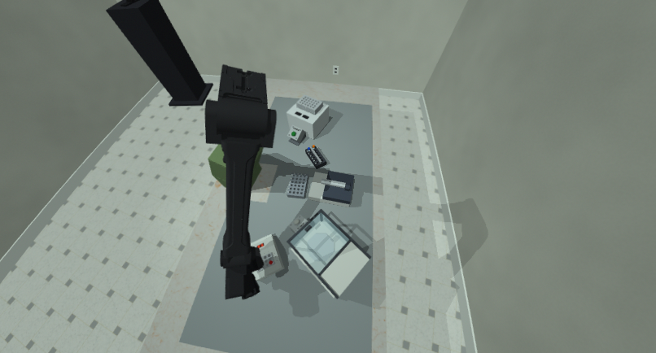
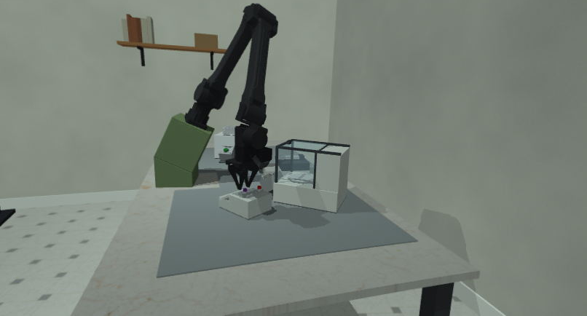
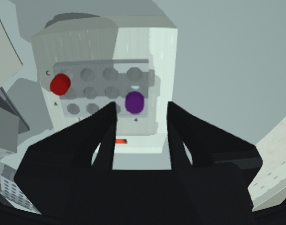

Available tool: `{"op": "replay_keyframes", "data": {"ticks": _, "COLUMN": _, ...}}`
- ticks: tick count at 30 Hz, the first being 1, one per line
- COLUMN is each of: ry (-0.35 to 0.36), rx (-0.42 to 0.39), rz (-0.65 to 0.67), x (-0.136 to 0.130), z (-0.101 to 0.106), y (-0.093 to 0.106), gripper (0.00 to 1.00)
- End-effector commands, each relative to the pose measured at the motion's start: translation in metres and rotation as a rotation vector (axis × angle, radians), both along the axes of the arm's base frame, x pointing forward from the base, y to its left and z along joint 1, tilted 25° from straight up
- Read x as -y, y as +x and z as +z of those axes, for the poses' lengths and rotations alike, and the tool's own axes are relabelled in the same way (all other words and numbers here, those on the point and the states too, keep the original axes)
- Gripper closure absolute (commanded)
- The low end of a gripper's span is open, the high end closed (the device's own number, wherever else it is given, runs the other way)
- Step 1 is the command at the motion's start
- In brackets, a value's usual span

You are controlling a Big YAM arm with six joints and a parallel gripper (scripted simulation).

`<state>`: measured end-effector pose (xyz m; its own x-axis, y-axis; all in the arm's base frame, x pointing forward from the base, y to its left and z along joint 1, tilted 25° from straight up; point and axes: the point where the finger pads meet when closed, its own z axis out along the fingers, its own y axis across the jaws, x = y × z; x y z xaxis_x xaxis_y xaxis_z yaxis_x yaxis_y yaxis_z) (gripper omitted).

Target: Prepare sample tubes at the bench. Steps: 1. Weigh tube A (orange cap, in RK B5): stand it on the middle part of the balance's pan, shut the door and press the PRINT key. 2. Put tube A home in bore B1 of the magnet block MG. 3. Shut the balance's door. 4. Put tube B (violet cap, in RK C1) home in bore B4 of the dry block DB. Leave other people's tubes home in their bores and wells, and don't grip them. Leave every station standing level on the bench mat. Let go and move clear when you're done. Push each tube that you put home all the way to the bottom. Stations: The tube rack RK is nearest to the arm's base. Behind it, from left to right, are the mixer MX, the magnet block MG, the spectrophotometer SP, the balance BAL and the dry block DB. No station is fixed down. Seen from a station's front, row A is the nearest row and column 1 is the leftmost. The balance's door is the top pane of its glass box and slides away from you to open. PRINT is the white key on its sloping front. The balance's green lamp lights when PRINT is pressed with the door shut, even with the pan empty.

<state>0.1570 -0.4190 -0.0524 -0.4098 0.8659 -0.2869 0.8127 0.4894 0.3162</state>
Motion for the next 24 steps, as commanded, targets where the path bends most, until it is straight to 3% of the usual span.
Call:
{"op": "replay_keyframes", "data": {"ticks": 1, "ry": -0.019, "rx": 0.005, "rz": -0.010, "x": 0.0046, "z": 0.0152, "y": -0.0098, "gripper": 0.64}}
{"op": "replay_keyframes", "data": {"ticks": 24, "ry": -0.020, "rx": 0.005, "rz": -0.006, "x": 0.0077, "z": 0.0125, "y": -0.0033, "gripper": 0.64}}
